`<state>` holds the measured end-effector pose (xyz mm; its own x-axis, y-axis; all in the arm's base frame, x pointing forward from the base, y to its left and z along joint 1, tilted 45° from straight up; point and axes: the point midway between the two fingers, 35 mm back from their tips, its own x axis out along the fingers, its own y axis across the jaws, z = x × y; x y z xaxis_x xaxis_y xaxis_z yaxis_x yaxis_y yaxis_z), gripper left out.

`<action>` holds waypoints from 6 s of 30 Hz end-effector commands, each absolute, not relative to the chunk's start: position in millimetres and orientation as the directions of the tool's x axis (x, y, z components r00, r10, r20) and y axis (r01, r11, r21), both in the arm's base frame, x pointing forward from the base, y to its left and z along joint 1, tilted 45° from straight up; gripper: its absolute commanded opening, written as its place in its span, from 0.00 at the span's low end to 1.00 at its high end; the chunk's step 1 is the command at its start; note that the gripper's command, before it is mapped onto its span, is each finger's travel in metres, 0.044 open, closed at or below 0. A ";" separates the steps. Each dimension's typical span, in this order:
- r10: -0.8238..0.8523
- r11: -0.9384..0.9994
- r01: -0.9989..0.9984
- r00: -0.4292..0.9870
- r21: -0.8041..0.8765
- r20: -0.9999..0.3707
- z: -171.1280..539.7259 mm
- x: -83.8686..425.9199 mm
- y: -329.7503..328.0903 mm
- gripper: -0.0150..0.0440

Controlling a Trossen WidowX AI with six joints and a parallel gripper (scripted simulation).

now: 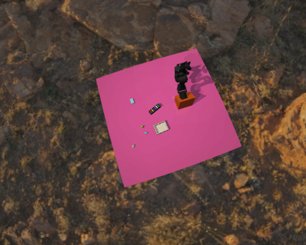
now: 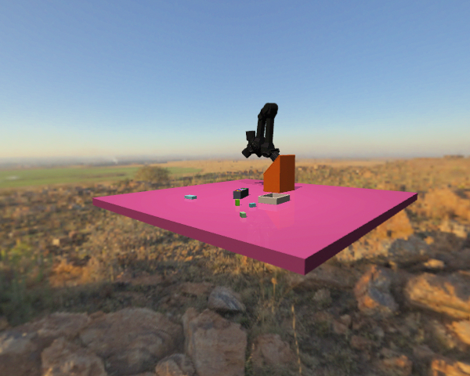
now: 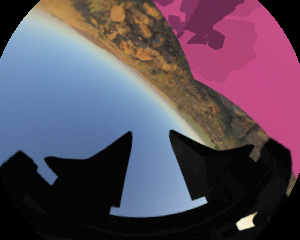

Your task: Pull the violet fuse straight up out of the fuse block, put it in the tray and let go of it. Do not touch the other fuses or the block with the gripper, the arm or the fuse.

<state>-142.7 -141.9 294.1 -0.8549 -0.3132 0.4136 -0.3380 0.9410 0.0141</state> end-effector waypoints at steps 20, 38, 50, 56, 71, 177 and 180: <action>-0.931 -0.262 0.559 -0.361 0.787 -0.054 211.8 36.1 -309.8 0.38; -0.877 0.377 0.687 0.048 -0.621 -0.479 96.3 223.9 -262.8 0.38; -0.738 0.470 -0.644 0.089 -0.604 -0.669 22.3 294.1 -160.7 0.38; -0.706 0.061 -0.991 0.044 -0.122 -0.707 -6.6 301.3 -108.4 0.38; -0.704 -0.266 -0.929 0.004 0.258 -0.710 -19.4 298.0 -78.6 0.38; -0.704 -0.263 -0.930 0.005 0.255 -0.710 -39.0 298.6 -99.6 0.25; -0.704 -0.264 -0.930 0.005 0.255 -0.710 -38.0 298.6 -98.6 0.25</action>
